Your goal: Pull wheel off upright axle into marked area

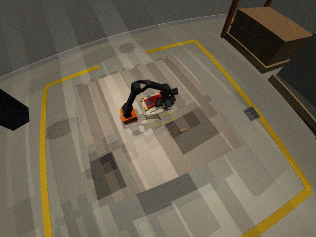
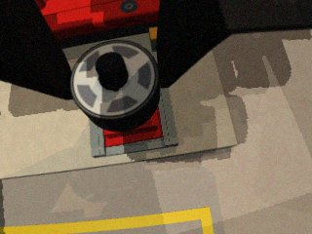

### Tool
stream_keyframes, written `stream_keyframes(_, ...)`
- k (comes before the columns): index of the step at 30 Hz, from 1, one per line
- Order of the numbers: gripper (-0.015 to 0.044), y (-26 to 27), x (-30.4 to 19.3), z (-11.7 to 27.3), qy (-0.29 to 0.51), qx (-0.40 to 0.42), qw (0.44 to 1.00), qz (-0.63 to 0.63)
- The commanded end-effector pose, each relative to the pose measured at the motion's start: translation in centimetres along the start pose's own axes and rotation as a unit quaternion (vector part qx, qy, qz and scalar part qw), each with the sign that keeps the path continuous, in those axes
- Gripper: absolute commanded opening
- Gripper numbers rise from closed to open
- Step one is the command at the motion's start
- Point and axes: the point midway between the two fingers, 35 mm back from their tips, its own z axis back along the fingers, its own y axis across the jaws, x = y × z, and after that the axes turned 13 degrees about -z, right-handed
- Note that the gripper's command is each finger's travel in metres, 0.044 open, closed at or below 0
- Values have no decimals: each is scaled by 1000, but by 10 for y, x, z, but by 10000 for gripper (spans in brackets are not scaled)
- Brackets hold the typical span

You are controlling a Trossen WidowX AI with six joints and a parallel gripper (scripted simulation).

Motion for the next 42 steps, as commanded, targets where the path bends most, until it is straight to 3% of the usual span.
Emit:
stream_keyframes(1, 0, -2, 0, 12, -1, 2, 1000, 0)
stream_keyframes(42, 0, -3, 0, 26, -1, 5, 1000, 0)
